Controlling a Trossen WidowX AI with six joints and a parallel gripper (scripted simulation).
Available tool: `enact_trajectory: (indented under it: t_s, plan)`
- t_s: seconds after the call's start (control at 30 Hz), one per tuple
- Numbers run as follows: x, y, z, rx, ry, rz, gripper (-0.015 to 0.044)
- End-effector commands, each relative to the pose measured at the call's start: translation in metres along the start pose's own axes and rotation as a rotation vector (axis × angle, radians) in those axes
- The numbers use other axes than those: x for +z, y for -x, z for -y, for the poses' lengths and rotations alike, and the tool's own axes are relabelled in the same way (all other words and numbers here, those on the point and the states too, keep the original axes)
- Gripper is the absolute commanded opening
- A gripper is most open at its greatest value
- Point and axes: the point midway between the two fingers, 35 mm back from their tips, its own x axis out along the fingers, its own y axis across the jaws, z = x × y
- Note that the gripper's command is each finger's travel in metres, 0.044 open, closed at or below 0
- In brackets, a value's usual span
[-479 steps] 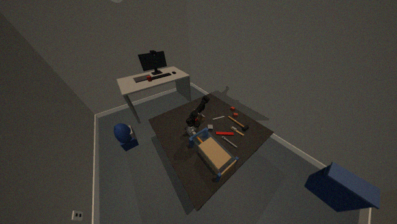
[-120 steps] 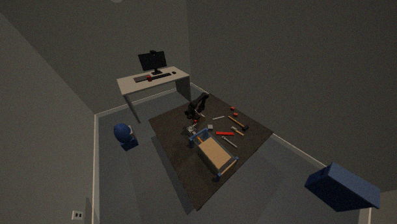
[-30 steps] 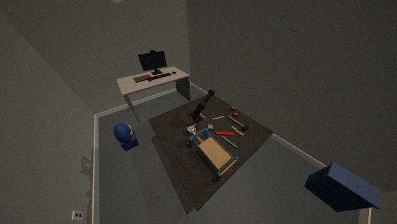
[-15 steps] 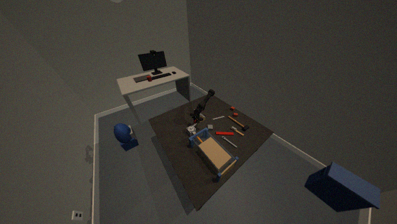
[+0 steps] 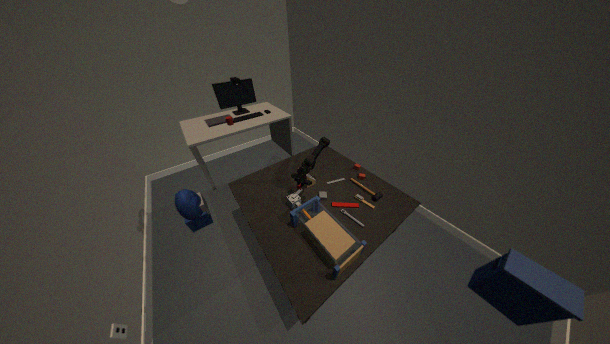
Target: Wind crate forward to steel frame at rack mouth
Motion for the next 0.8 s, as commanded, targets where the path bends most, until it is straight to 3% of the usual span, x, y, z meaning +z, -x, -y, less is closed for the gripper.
enact_trajectory:
  t_s: [0.0, 0.77]
  plan:
    - [-0.001, -0.002, 0.007, -0.008, -0.002, -0.001, 0.0]
    - [0.008, -0.005, 0.039, -0.011, -0.002, 0.001, 0.0]
